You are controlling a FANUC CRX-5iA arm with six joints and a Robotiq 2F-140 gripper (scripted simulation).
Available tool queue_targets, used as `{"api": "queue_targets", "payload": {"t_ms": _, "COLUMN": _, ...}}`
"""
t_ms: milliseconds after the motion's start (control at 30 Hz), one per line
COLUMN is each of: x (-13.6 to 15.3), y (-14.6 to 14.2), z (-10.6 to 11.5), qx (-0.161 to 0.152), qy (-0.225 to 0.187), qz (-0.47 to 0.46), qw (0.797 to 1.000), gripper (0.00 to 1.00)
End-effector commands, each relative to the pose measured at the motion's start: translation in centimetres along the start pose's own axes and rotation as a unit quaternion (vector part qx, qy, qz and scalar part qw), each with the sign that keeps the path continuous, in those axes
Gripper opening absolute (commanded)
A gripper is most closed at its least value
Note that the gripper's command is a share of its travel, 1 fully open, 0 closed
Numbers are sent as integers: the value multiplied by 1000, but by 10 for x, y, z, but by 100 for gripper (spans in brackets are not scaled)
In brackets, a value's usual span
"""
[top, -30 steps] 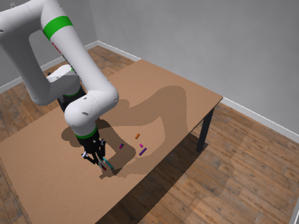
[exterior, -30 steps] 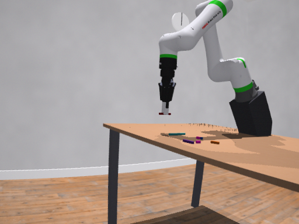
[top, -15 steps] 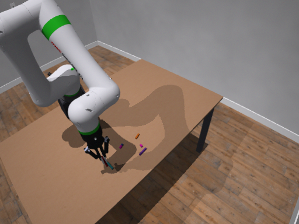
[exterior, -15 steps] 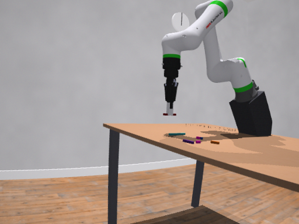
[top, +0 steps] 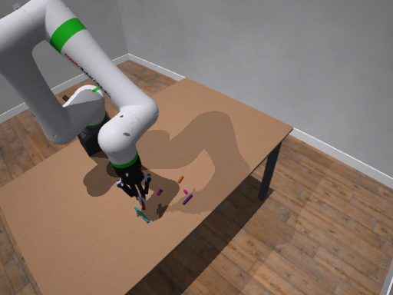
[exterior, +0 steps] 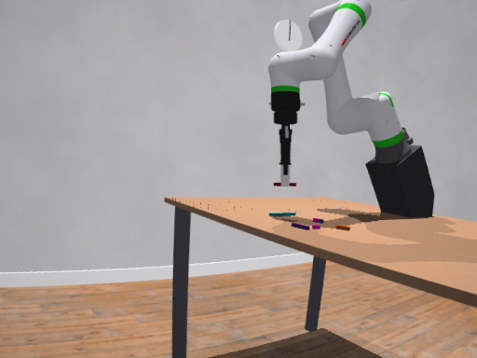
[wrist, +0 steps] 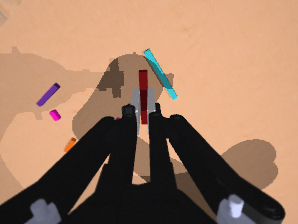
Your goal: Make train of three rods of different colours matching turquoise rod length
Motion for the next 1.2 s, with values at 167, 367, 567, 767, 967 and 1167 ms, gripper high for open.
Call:
{"api": "queue_targets", "payload": {"t_ms": 167, "x": 29, "y": -23, "z": -1, "qx": 17, "qy": 21, "qz": -142, "qw": 989, "gripper": 3}}
{"api": "queue_targets", "payload": {"t_ms": 367, "x": 44, "y": -32, "z": -2, "qx": 13, "qy": 24, "qz": -216, "qw": 976, "gripper": 3}}
{"api": "queue_targets", "payload": {"t_ms": 567, "x": 57, "y": -40, "z": -2, "qx": 8, "qy": 28, "qz": -280, "qw": 960, "gripper": 3}}
{"api": "queue_targets", "payload": {"t_ms": 767, "x": 61, "y": -43, "z": -3, "qx": 6, "qy": 29, "qz": -302, "qw": 953, "gripper": 3}}
{"api": "queue_targets", "payload": {"t_ms": 967, "x": 61, "y": -43, "z": -3, "qx": 6, "qy": 29, "qz": -302, "qw": 953, "gripper": 3}}
{"api": "queue_targets", "payload": {"t_ms": 1167, "x": 61, "y": -43, "z": -3, "qx": 6, "qy": 29, "qz": -302, "qw": 953, "gripper": 3}}
Point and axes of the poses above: the point where the finger pads meet when closed, its own z axis back along the fingers, its own y axis across the jaws, x = y × z, the point moved 7 cm from there along z, back along the fingers, and after that the axes turned 6 degrees about z, right-handed, at the moved point
